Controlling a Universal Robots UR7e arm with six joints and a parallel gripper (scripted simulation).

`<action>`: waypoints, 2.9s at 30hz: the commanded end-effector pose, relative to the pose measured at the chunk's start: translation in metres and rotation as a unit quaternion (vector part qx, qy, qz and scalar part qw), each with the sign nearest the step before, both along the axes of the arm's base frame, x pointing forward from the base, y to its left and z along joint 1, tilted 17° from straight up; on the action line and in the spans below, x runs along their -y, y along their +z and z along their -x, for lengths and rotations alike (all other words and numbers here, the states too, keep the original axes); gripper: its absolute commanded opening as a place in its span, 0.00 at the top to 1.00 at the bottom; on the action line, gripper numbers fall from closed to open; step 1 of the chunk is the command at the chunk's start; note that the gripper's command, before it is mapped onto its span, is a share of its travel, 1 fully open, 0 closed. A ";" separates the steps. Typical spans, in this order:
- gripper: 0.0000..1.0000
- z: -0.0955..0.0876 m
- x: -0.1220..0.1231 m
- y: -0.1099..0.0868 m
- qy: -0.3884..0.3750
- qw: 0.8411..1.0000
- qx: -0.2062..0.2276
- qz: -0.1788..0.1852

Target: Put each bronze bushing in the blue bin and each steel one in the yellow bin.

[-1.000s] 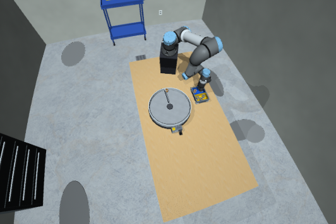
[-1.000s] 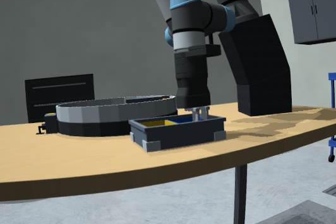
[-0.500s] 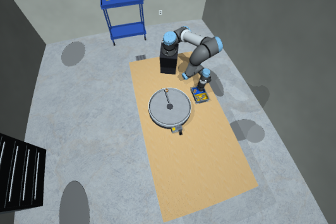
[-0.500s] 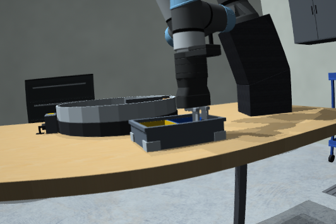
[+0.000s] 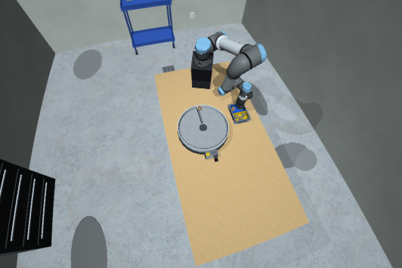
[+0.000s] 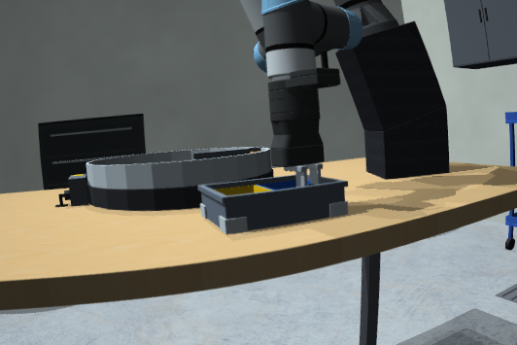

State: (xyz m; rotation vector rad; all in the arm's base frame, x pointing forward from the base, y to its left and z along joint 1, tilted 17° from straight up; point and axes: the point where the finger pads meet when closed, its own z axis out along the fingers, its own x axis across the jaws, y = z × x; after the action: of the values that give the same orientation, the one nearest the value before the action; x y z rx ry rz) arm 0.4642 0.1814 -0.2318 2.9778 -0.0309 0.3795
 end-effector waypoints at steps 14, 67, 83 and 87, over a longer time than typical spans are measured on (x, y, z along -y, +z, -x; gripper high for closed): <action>0.58 0.000 0.000 0.001 0.000 1.000 0.001 0.000; 0.58 0.003 -0.003 0.016 0.000 1.000 0.001 0.000; 0.58 0.004 -0.003 0.020 0.000 1.000 0.001 0.000; 0.58 0.005 -0.003 0.021 0.000 1.000 0.001 0.000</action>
State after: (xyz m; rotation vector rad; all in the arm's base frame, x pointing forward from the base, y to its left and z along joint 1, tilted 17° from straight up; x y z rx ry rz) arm 0.4594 0.1844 -0.2126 2.9778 -0.0309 0.3795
